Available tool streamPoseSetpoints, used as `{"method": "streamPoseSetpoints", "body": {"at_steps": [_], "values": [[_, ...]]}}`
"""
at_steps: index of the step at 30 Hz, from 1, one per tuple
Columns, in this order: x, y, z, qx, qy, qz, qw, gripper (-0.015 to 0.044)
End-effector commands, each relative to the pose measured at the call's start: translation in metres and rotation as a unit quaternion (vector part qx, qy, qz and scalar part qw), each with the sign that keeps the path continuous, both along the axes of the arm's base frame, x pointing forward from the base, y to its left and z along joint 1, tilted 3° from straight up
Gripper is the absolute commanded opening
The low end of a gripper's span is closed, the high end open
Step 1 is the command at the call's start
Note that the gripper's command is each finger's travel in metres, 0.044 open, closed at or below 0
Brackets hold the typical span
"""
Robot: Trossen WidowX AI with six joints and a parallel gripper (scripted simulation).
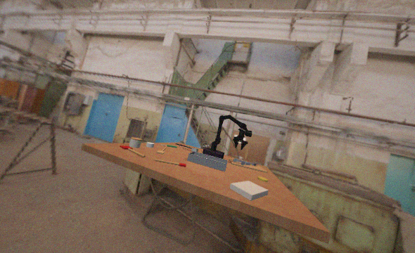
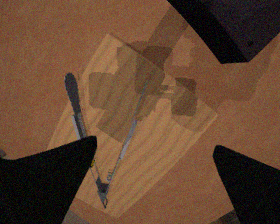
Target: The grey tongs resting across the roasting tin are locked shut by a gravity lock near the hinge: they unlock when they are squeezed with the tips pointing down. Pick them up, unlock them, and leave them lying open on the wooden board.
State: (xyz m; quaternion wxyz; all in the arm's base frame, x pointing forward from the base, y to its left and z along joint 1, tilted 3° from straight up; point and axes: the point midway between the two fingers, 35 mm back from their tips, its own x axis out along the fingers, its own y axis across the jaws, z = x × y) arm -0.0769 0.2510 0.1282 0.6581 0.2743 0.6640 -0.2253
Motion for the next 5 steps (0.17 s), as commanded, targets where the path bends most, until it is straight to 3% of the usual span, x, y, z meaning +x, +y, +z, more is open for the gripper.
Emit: {"method": "streamPoseSetpoints", "body": {"at_steps": [1, 5], "values": [[0.0001, -0.0004, 0.0005, -0.001, 0.0, -0.002, 1.0, 0.044], [0.0001, -0.0004, 0.0005, -0.001, 0.0, -0.002, 1.0, 0.044]]}}
